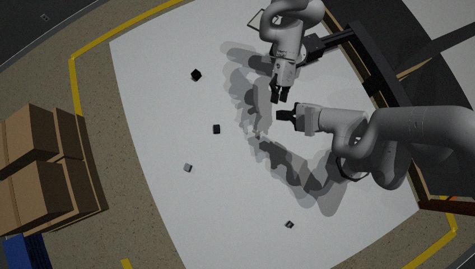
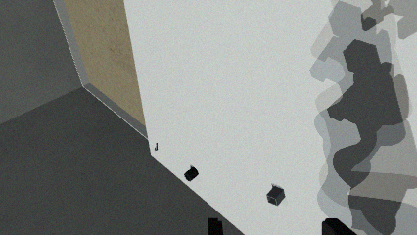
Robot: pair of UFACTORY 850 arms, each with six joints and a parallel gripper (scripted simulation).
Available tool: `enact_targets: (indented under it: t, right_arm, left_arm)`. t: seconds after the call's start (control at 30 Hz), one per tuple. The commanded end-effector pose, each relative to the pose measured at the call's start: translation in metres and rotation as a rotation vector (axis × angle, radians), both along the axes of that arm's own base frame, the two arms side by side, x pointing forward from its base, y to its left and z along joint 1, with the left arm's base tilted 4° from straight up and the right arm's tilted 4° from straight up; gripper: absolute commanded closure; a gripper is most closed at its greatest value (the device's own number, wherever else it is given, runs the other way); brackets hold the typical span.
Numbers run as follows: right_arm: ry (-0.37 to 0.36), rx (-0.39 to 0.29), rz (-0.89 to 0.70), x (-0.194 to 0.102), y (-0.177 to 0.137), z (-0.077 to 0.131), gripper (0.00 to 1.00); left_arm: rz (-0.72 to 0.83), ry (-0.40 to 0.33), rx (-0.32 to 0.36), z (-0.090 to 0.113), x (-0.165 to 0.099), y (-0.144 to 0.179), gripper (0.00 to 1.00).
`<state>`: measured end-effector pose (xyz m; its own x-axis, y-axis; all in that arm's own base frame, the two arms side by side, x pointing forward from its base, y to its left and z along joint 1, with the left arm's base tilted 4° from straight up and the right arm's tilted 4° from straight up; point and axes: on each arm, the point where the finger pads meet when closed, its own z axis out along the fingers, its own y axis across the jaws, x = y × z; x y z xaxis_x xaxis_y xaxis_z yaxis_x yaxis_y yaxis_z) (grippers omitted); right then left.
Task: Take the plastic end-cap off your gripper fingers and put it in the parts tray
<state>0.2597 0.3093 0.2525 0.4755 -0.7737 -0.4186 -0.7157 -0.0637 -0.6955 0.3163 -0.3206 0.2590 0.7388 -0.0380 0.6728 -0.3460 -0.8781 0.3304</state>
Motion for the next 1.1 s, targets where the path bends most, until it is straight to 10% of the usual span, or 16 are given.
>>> enact_targets:
  t: [0.0,1.07]
  right_arm:
    - [-0.013,-0.003,-0.005,-0.005,0.016,0.010,0.40]
    - [0.006,0.012,-0.043,-0.010,0.033,0.022,0.40]
  left_arm:
    - [0.000,-0.001,-0.001,0.001,0.000,-0.001,1.00]
    - [0.000,-0.001,-0.001,0.001,0.000,-0.001,1.00]
